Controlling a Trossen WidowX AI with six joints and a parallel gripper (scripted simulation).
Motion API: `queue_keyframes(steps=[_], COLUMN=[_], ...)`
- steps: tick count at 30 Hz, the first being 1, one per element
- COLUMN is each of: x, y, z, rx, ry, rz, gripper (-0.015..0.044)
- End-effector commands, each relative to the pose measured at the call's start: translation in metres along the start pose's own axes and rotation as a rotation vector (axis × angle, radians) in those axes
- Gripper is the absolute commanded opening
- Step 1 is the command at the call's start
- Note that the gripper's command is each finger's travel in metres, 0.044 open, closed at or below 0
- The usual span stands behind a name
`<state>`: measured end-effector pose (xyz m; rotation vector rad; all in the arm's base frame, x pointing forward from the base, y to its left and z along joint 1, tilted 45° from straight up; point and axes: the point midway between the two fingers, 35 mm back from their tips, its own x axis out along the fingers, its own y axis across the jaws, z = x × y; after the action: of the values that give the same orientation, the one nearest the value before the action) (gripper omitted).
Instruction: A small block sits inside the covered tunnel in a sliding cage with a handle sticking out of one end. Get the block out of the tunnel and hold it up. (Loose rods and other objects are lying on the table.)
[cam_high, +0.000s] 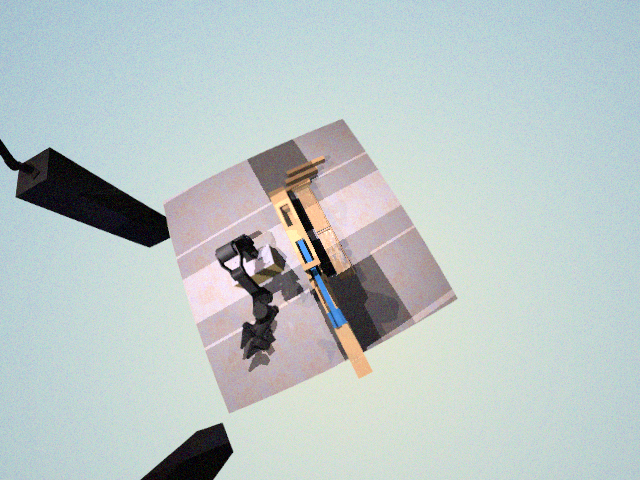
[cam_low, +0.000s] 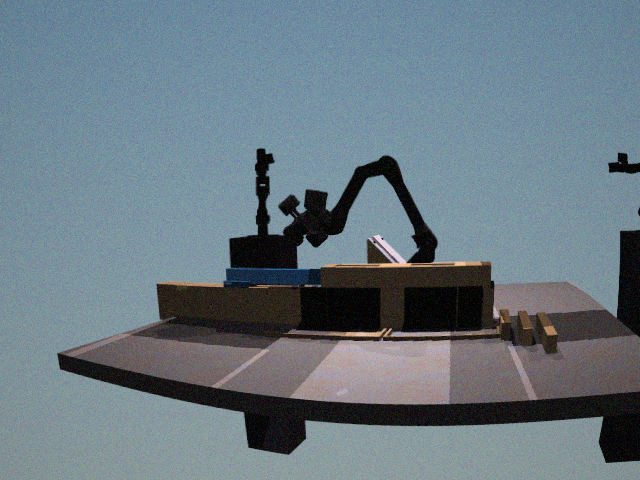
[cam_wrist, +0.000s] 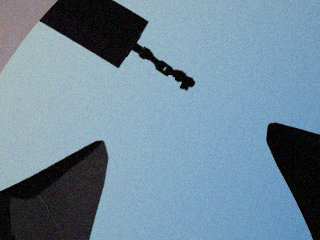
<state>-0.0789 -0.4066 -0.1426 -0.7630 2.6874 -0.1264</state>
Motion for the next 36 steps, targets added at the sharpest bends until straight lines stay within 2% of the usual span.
queue_keyframes(steps=[1,5,9,15,20,28,36], x=[0.0,-0.008,-0.036,-0.103,-0.174,-0.298,-0.416], y=[0.0,-0.015,-0.052,-0.098,-0.116,-0.103,-0.045], z=[0.0,0.005,0.018,0.038,0.048,0.045,0.011], rx=[0.0,0.025,0.093,0.178,0.222,0.24,0.187], ry=[0.0,-0.055,-0.224,-0.546,-0.836,-1.287,-1.638], rz=[0.0,-0.051,-0.169,-0.29,-0.308,-0.158,0.205], gripper=[0.0426,0.044,0.044,0.044,0.044,0.044,0.044])
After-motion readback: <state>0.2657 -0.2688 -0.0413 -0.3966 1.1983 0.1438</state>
